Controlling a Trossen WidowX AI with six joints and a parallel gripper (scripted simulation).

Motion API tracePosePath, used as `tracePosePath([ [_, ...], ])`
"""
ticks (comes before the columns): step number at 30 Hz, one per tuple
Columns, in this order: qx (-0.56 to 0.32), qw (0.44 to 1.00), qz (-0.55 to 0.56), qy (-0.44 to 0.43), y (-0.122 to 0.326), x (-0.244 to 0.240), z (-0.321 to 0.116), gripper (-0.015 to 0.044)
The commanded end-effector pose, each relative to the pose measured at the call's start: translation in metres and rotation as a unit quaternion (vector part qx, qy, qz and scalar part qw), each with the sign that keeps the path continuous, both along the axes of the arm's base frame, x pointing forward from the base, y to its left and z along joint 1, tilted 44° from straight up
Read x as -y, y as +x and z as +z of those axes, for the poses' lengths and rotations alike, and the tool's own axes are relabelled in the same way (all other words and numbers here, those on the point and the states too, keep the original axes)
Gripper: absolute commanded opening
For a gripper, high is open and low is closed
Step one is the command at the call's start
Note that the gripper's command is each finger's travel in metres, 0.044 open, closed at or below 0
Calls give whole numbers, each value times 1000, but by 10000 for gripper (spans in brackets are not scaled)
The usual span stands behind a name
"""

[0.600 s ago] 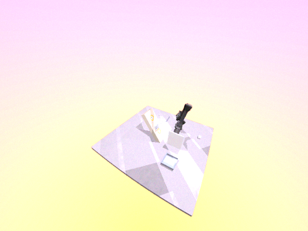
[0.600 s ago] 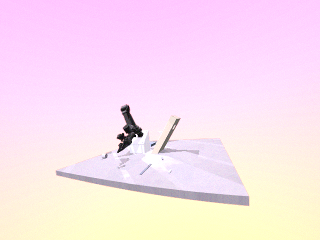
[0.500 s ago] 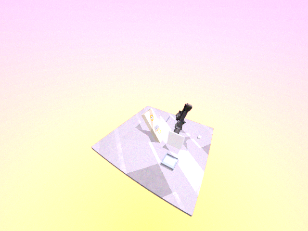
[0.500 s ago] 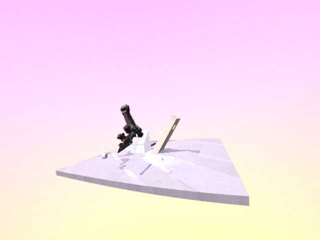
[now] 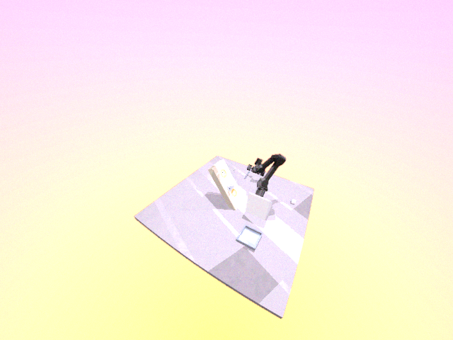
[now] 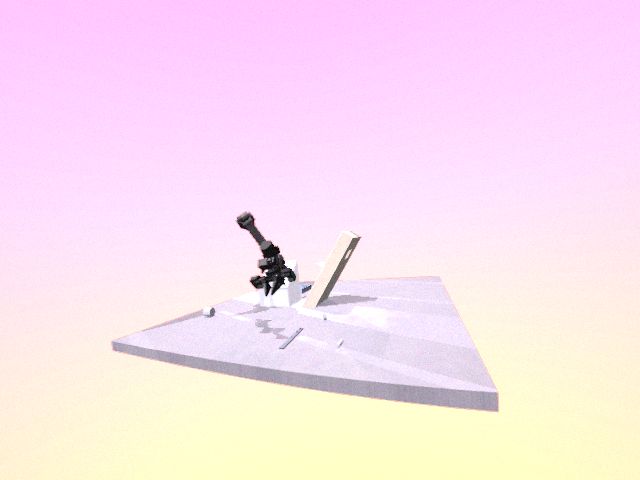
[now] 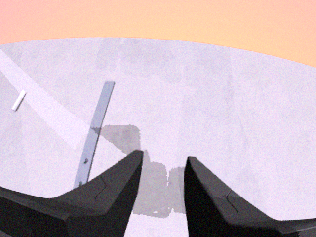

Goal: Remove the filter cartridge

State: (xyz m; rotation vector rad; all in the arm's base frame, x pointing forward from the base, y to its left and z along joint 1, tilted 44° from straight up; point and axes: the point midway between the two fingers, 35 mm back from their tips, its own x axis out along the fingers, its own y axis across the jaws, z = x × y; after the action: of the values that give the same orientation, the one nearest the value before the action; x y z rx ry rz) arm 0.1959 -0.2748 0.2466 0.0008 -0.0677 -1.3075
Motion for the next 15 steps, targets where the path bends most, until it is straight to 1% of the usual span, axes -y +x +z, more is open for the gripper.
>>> tracePosePath([
  [1,-87,995,42,-6,30,-20,-4,100],
  [8,-242,961,127,-42,80,-68,-13,100],
  [15,-389,890,212,-110,118,-129,-20,100],
])
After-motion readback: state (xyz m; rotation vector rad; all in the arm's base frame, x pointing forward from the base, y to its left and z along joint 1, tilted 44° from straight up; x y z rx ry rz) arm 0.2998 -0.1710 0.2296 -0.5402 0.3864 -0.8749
